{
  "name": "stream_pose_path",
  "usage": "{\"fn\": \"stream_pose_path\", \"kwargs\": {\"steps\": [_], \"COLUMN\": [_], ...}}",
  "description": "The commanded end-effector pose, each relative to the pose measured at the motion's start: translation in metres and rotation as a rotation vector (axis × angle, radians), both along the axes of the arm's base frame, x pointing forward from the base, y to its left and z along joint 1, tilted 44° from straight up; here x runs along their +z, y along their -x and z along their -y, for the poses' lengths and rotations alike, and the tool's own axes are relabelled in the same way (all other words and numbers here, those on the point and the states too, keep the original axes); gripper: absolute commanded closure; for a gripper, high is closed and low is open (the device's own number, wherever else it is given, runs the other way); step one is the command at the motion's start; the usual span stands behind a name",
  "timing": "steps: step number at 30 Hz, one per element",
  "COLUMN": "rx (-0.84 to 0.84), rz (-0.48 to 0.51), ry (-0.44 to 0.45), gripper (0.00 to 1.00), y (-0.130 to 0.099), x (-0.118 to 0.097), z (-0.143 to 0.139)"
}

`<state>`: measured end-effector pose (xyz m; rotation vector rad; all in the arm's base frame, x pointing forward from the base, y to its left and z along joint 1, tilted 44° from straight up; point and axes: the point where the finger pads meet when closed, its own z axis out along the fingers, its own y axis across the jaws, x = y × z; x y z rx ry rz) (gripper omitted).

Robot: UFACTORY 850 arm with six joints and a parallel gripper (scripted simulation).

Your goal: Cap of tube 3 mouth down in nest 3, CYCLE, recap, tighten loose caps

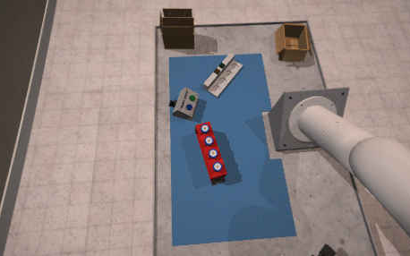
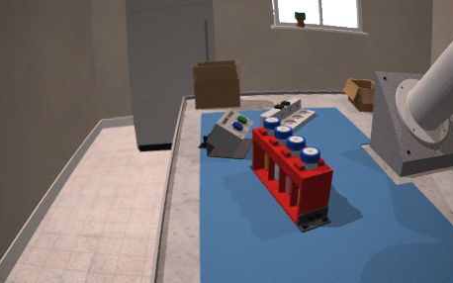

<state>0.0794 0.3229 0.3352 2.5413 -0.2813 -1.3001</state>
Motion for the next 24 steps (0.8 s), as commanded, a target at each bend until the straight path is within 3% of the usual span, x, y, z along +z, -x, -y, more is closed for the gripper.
{"fn": "stream_pose_path", "kwargs": {"steps": [1, 17, 18, 24], "rx": [0.0, 0.0, 0.0, 0.0], "rz": [0.0, 0.0, 0.0, 0.0], "ry": [-0.001, -0.001, -0.001, -0.001], "gripper": [0.0, 0.0, 0.54, 0.54], "y": [-0.0002, -0.0002, -0.0002, -0.0002], "x": [0.0004, 0.0004, 0.0004, 0.0004], "z": [-0.0001, -0.0001, -0.0001, -0.0001]}}
